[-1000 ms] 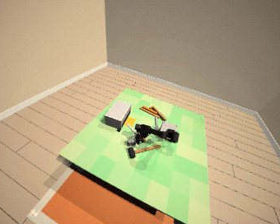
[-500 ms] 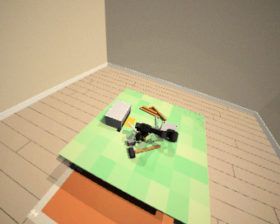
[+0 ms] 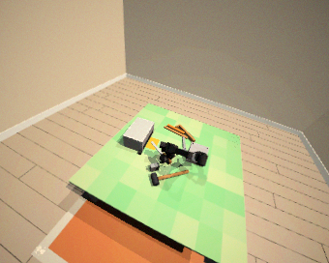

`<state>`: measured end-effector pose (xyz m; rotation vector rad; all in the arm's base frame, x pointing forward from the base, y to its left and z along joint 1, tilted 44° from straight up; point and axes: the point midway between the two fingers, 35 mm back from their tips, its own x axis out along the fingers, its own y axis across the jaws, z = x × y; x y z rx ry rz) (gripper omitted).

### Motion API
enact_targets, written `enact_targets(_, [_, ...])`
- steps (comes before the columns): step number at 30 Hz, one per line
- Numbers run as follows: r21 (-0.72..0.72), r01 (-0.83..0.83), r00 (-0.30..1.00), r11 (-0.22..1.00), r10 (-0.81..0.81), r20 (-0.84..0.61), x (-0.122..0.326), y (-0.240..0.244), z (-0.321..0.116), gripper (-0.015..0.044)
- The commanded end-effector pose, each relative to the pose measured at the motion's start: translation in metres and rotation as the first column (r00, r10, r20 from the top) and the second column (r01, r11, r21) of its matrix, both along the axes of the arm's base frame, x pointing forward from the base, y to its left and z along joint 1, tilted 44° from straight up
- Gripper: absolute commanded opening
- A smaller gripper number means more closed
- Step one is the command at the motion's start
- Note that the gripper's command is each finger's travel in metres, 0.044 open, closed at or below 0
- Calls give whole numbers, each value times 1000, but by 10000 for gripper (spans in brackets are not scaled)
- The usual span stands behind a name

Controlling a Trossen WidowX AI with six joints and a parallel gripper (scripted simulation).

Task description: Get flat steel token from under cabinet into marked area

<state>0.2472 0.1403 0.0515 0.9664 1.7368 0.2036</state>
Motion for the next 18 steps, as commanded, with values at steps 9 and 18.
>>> enact_targets(9, [-2,5,1000,1000,-5,1,4,-13,-11,0])
enact_targets(18, [-2,6,1000,1000,-6,1,6,-22,-20,0])
